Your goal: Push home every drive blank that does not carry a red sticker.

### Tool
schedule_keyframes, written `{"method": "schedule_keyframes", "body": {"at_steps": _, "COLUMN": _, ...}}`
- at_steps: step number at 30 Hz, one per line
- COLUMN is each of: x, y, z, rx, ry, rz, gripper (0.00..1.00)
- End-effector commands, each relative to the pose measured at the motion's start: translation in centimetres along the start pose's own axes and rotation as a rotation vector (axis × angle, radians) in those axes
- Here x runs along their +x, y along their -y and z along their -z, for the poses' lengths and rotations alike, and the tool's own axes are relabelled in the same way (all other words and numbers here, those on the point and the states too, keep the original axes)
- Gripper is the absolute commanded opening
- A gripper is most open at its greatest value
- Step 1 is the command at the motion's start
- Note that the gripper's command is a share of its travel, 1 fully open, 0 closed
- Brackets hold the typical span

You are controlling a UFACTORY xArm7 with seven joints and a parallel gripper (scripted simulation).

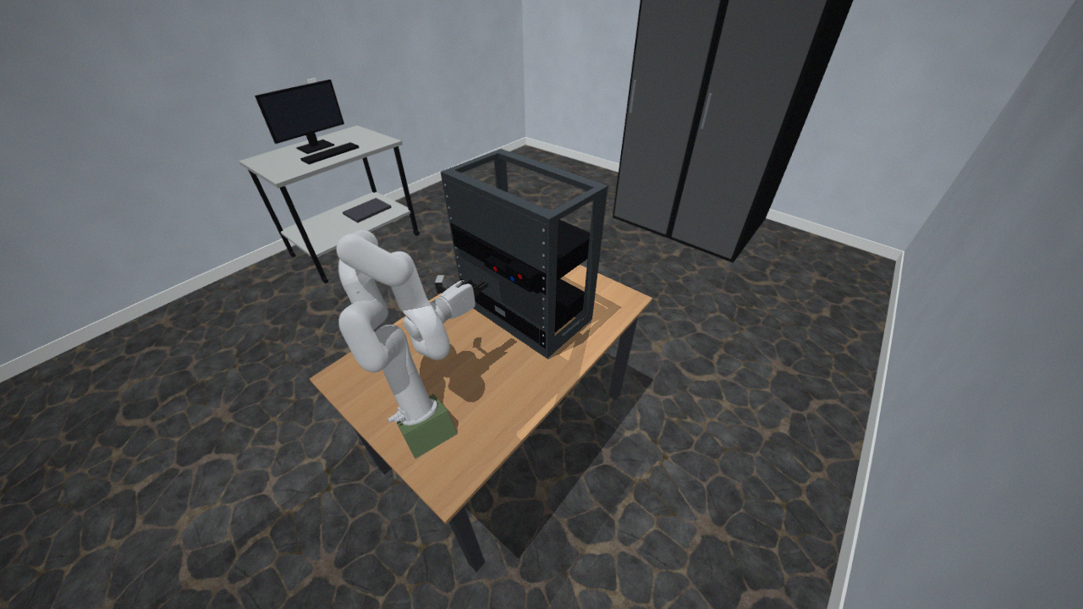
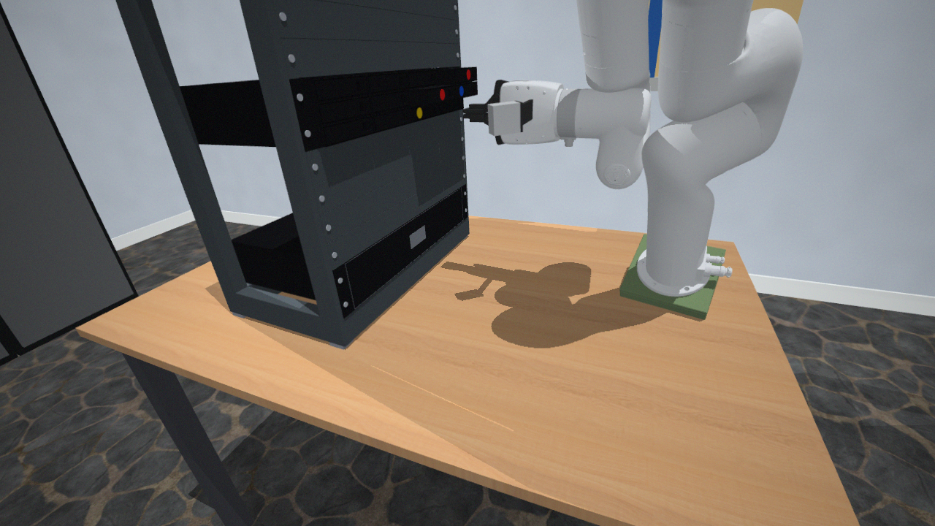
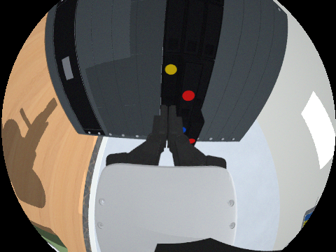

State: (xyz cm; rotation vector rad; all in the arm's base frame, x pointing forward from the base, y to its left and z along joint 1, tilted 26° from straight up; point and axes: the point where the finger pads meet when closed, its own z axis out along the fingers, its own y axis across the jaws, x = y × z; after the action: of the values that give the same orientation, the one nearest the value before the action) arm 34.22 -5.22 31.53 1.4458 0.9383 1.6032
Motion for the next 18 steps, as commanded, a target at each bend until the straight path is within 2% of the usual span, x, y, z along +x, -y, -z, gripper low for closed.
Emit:
{"method": "schedule_keyframes", "body": {"at_steps": 1, "x": -0.07, "y": -0.1, "z": 1.28, "rx": 0.001, "ry": 0.014, "rz": 0.002, "gripper": 0.0}}
{"method": "schedule_keyframes", "body": {"at_steps": 18, "x": -0.25, "y": -0.15, "z": 1.3, "rx": 0.001, "ry": 0.014, "rz": 0.001, "gripper": 0.0}}
